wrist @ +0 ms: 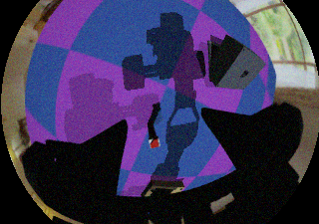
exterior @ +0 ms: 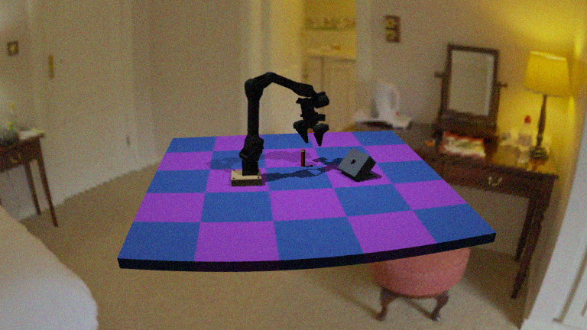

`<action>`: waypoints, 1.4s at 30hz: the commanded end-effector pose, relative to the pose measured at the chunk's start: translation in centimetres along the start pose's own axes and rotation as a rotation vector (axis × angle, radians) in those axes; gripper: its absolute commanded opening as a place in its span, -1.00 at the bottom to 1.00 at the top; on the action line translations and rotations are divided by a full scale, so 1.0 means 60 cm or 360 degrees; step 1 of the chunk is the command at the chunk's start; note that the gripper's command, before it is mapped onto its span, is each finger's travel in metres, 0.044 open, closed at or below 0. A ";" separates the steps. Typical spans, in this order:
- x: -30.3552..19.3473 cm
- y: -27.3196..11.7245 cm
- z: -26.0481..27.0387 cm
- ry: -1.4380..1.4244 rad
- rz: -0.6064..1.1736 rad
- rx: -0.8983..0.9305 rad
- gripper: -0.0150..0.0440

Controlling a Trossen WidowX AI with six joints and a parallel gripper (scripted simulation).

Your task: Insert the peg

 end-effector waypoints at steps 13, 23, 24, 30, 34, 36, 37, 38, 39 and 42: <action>-0.058 -0.008 0.012 -0.0018 0.0207 0.0153 1.00; -0.060 0.018 0.014 -0.0018 0.0207 0.0153 1.00; -0.060 0.021 0.015 -0.0018 0.0207 0.0153 1.00; -0.062 0.037 0.016 -0.0018 0.0207 0.0153 1.00; -0.063 0.048 0.017 -0.0018 0.0207 0.0153 1.00; -0.064 0.053 0.018 -0.0018 0.0207 0.0153 1.00; -0.065 0.056 0.018 -0.0018 0.0207 0.0153 1.00; -0.065 0.059 0.018 -0.0018 0.0207 0.0153 1.00; -0.066 0.061 0.018 -0.0018 0.0207 0.0153 1.00; -0.067 0.069 0.019 -0.0018 0.0207 0.0153 1.00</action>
Point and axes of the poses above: the point midway between the two fingers, 35 mm back from their tips, its own y axis out along the fingers, its own z axis across the jaws, x = y × z, the point moved 5 cm from there along -y, back along the fingers, and after that the axes turned 2 degrees about y, right-handed, at the moved point
